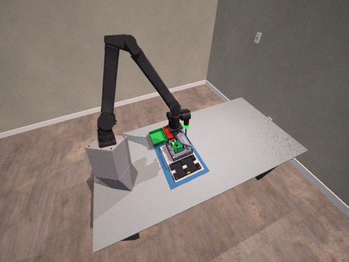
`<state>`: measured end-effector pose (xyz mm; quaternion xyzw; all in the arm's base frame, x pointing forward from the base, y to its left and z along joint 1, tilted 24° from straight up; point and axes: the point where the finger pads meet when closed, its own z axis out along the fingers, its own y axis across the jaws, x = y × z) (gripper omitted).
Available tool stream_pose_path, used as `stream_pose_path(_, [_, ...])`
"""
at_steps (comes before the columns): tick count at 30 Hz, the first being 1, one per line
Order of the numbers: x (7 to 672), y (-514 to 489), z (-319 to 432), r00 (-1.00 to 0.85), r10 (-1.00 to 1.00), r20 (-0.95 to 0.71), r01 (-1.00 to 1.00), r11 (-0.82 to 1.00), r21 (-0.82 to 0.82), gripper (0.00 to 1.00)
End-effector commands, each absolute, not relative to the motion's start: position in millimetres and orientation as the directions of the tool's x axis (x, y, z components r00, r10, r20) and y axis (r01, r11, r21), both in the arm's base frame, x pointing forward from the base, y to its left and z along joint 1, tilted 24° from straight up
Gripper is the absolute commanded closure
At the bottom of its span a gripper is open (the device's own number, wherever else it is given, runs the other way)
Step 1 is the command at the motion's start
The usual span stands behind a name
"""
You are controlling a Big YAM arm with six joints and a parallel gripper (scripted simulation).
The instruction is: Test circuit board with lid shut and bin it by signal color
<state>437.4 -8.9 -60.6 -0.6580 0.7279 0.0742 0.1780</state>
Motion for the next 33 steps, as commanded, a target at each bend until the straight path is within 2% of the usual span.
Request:
stream_pose_path(1, [498.5,-36.2,-4.6,-0.058,-0.937,-0.346,-0.942,0.166,-0.291,1.00])
stream_pose_path(33, [500.4,-36.7,-3.4,-0.058,-0.937,-0.346,-0.942,0.166,-0.292,1.00])
